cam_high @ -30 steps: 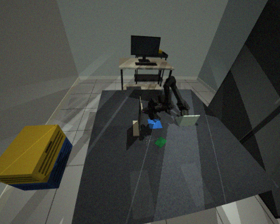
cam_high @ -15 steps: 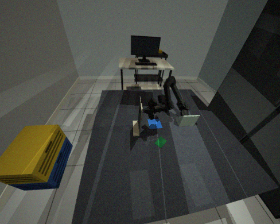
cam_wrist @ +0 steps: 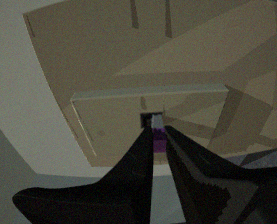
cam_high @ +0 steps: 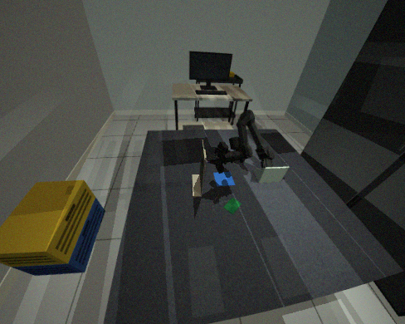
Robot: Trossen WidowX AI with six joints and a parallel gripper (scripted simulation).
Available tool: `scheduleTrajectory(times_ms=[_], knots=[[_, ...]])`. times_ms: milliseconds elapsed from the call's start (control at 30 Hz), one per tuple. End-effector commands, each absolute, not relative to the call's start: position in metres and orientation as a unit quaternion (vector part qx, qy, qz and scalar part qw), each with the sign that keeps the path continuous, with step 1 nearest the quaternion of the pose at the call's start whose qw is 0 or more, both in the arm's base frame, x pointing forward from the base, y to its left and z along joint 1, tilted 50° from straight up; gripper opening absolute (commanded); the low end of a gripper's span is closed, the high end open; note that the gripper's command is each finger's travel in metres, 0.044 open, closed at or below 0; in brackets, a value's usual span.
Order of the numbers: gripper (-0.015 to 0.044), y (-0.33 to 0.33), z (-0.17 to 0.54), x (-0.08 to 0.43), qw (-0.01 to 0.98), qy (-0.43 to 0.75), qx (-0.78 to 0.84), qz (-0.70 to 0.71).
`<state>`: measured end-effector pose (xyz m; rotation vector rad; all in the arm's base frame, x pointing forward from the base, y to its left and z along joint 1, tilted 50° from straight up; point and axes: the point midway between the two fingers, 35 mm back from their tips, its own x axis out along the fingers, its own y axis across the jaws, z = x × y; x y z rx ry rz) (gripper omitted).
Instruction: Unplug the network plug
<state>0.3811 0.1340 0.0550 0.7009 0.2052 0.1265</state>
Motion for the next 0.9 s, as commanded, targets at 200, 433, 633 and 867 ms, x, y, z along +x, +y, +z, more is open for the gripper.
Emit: scheduleTrajectory(times_ms=[200, 433, 633, 867], knots=[[0.0, 0.134, 0.054, 0.373, 0.932, 0.101, 0.344, 0.061], [0.0, 0.134, 0.054, 0.369, 0.932, 0.101, 0.344, 0.061], [0.0, 0.134, 0.053, 0.365, 0.932, 0.101, 0.344, 0.061], [0.0, 0.134, 0.053, 0.36, 0.932, 0.101, 0.344, 0.061]])
